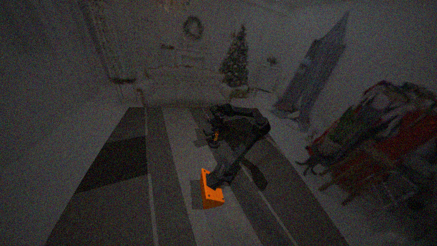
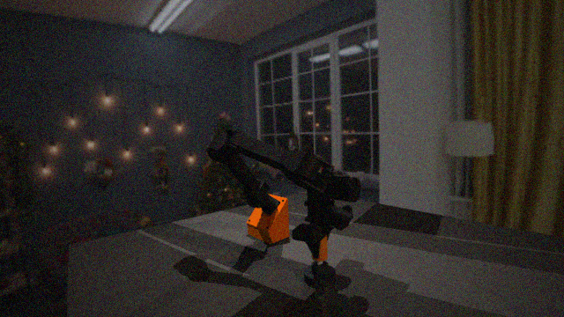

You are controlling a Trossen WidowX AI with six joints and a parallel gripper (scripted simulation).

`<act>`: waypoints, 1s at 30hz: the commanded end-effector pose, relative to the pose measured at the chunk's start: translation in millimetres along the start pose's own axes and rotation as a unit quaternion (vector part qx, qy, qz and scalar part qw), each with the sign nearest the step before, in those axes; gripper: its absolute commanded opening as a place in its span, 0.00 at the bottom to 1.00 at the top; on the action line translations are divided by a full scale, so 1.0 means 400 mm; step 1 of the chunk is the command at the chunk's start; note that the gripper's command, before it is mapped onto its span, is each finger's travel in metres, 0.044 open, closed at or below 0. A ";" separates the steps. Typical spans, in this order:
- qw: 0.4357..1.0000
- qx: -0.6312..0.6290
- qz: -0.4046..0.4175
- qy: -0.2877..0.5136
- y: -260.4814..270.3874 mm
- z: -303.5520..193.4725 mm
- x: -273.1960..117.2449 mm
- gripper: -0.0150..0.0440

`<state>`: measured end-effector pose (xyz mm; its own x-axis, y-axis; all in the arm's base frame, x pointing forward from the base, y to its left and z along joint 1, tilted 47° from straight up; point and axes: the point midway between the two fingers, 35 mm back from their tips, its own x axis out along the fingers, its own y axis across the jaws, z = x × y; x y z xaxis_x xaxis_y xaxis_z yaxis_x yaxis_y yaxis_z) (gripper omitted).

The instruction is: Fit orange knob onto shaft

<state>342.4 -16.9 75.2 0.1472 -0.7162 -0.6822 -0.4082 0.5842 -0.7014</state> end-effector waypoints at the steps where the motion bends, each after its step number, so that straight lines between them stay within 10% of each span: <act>1: 1.000 -0.002 -0.001 -0.001 0.000 0.001 0.000 0.25; 30: 0.995 0.103 -0.001 -0.001 0.001 -0.001 -0.004 0.25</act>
<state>341.9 -15.7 75.7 0.1457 -0.7172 -0.6815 -0.2213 0.6477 -0.7290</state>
